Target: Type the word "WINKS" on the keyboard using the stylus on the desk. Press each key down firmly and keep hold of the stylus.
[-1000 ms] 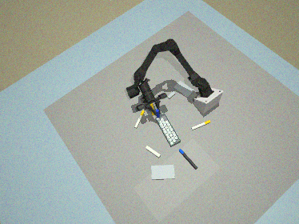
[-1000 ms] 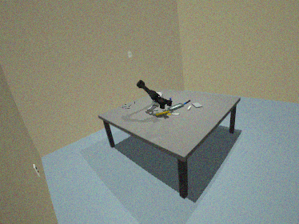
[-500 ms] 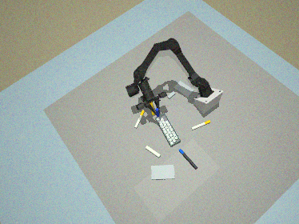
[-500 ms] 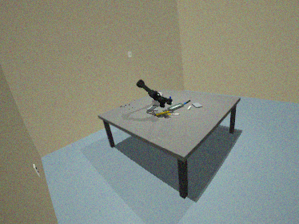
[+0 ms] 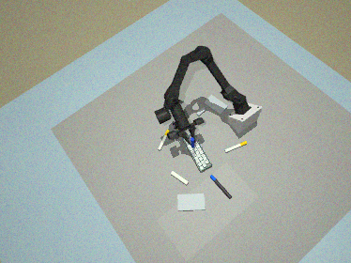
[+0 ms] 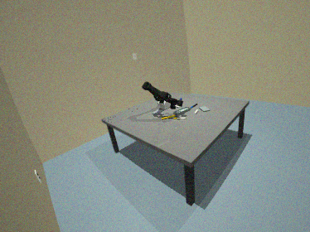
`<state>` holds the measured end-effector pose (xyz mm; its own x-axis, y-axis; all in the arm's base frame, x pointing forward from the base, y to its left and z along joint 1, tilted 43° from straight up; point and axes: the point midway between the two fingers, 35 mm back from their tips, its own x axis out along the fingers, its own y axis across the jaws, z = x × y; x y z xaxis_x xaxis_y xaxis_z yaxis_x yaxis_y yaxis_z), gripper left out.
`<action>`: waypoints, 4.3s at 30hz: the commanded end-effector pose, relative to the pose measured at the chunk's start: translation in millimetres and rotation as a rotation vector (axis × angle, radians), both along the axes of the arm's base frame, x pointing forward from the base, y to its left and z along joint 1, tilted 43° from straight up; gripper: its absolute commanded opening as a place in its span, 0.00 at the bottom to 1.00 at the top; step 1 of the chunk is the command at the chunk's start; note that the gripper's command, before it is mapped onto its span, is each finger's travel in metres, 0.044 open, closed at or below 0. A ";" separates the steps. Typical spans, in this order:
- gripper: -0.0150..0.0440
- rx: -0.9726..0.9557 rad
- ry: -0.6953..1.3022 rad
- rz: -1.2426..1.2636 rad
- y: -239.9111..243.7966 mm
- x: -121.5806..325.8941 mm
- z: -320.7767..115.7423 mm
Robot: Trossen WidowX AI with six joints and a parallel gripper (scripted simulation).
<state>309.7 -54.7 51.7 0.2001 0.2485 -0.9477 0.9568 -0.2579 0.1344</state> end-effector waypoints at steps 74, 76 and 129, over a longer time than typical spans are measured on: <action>0.39 0.007 0.003 -0.003 30.7 -13.2 -75.6; 0.39 0.007 0.003 -0.003 34.0 -12.4 -72.1; 0.39 0.006 0.002 -0.003 17.7 -2.3 -44.0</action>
